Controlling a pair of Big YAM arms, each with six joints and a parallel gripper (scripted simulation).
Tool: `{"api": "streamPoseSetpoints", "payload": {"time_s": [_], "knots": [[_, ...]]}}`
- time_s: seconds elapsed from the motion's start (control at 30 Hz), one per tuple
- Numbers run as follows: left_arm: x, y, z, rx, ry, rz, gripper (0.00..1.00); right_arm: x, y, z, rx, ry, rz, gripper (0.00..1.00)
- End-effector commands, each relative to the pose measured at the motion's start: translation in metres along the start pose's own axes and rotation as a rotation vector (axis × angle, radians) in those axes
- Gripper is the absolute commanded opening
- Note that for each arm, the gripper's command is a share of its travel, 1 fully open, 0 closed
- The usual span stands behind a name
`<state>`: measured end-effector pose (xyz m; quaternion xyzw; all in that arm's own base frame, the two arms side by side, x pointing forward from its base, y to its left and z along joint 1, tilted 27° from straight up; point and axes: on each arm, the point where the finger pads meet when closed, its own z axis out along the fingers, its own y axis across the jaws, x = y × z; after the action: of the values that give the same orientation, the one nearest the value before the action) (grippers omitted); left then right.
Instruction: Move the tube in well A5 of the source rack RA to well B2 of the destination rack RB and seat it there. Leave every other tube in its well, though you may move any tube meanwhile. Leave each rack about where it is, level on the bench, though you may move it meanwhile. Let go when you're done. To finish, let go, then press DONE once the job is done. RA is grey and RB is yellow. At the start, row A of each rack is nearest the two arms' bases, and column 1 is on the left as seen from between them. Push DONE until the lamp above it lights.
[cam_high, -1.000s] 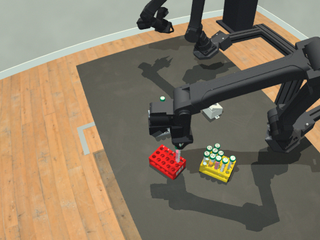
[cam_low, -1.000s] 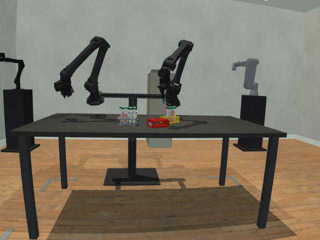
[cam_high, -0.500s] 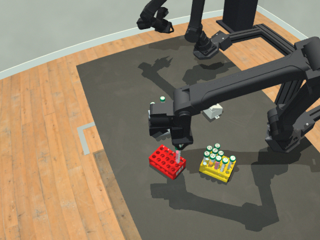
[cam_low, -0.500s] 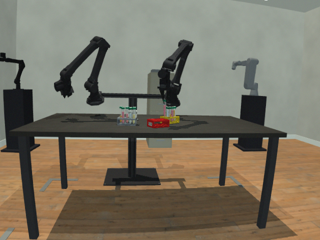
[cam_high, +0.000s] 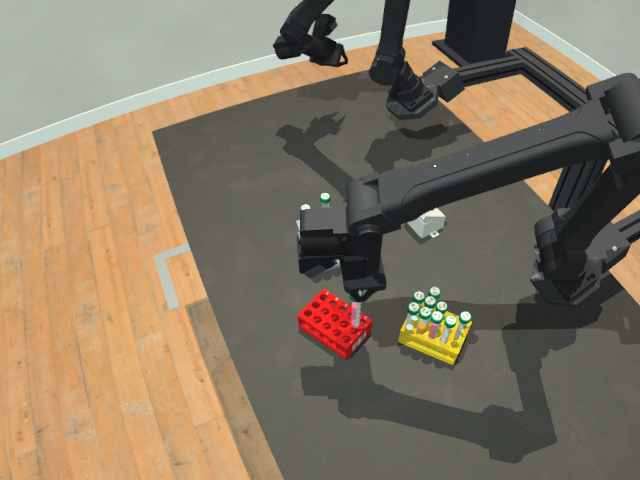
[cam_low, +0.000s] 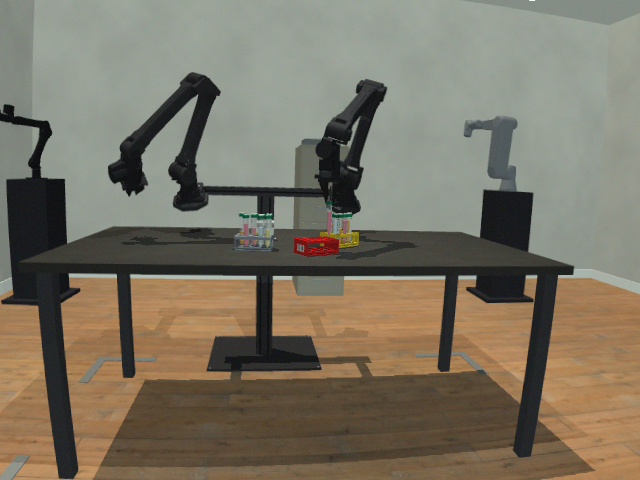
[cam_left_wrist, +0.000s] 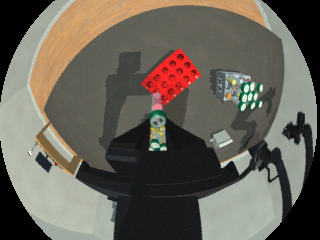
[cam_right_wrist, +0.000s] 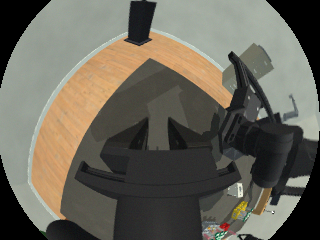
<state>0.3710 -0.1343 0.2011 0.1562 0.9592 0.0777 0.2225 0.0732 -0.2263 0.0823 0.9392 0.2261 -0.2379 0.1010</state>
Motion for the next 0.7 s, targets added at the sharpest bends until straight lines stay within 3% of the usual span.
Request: {"api": "streamPoseSetpoints", "payload": {"time_s": [0.0, 0.67], "knots": [[0.0001, 0.0039, 0.0054, -0.002, 0.0, -0.005, 0.0, -0.002, 0.0071, -0.0054, -0.015, 0.003, 0.01, 0.3], [0.0008, 0.0037, 0.0106, -0.002, -0.001, -0.006, 0.0, -0.002, 0.0071, -0.0054, -0.015, 0.003, 0.01, 0.3]]}}
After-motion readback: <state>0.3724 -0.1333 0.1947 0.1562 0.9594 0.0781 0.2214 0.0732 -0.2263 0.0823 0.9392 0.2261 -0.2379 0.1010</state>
